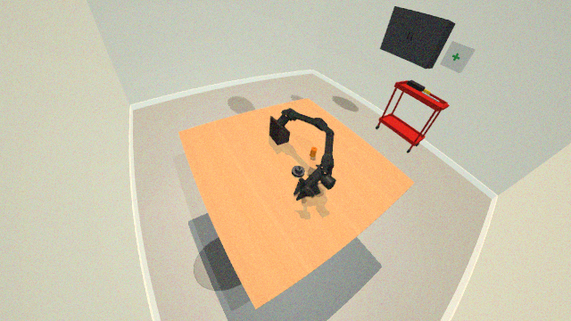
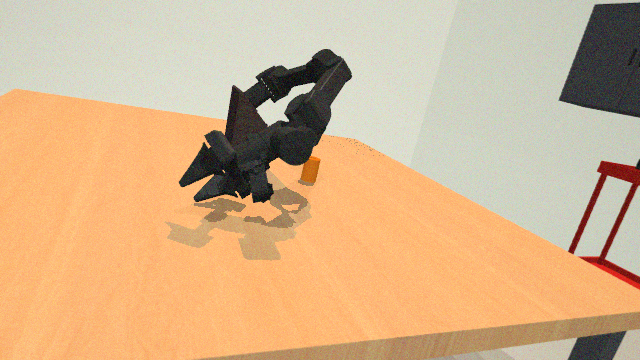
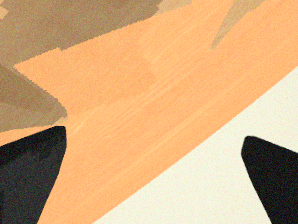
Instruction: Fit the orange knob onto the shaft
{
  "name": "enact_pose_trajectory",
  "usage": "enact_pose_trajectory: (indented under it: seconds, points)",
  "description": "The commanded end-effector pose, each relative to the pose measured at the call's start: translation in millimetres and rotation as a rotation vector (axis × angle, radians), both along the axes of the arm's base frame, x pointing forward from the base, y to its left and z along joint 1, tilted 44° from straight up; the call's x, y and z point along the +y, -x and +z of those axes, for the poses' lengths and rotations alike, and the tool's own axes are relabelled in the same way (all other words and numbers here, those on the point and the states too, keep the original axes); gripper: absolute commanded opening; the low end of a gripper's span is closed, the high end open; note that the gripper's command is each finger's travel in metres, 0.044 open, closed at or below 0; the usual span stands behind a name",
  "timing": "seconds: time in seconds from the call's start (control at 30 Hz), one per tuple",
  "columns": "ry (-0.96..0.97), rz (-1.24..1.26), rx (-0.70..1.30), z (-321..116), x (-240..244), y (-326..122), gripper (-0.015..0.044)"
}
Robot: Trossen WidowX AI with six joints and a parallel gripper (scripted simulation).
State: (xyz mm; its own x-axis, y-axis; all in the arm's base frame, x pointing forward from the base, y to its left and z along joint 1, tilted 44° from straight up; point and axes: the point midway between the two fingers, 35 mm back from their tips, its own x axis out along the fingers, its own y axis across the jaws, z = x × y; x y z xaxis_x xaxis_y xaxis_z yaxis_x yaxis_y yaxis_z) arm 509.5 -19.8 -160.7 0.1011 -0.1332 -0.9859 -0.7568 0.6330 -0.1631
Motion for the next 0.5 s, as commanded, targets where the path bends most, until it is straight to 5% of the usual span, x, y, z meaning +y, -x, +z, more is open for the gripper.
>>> enact_pose_trajectory:
  seconds: [0.0,0.47]
  points:
    - [0.000,0.000,0.000,0.0,0.0,0.0,0.0426]
    - [-0.453,-0.310,0.080,139.2,74.4,95.9,0.0440]
